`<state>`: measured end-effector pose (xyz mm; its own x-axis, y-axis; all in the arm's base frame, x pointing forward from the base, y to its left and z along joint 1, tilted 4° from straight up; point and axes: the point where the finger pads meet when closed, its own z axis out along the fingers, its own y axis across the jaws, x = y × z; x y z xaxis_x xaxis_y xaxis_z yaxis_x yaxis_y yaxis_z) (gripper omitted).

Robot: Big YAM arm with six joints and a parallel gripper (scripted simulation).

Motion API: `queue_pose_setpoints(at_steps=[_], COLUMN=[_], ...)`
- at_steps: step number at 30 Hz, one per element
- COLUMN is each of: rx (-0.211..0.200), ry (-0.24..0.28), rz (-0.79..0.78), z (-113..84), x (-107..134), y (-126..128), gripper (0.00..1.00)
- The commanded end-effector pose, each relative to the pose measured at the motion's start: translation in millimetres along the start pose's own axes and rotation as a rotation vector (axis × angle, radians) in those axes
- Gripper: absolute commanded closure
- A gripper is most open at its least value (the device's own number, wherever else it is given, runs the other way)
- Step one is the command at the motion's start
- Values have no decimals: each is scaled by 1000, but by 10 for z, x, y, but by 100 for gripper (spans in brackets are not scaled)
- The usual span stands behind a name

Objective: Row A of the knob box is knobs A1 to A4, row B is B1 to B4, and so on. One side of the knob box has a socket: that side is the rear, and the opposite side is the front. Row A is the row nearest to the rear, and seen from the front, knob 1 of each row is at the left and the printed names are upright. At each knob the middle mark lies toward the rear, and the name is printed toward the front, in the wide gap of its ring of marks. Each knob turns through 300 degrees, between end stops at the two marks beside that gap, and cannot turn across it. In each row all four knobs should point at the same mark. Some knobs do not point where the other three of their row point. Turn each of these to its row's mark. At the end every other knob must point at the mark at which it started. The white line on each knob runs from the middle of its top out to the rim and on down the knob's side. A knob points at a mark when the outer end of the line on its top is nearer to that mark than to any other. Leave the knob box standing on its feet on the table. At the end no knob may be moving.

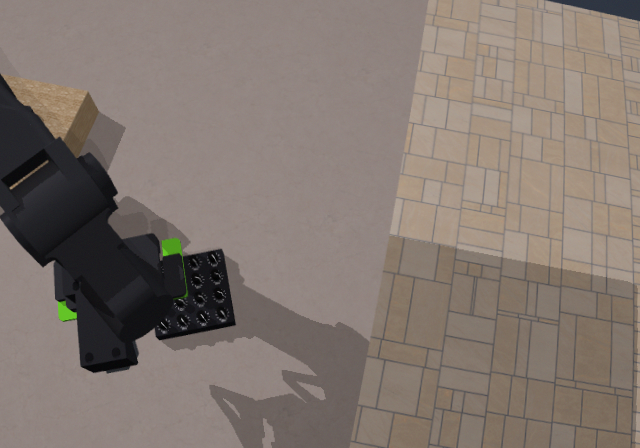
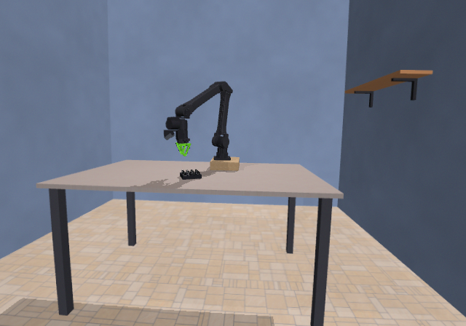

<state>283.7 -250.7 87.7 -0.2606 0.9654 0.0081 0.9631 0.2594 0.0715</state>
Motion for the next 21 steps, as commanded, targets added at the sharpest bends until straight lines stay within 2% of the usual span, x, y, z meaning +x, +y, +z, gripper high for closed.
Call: queue_pose_setpoints(at_steps=[1, 21], rx=[-43, -44], ry=[-77, -79], rz=[-9, -8], z=[-416, -730], x=[-238, -224], y=[117, 102], gripper=[0, 0])
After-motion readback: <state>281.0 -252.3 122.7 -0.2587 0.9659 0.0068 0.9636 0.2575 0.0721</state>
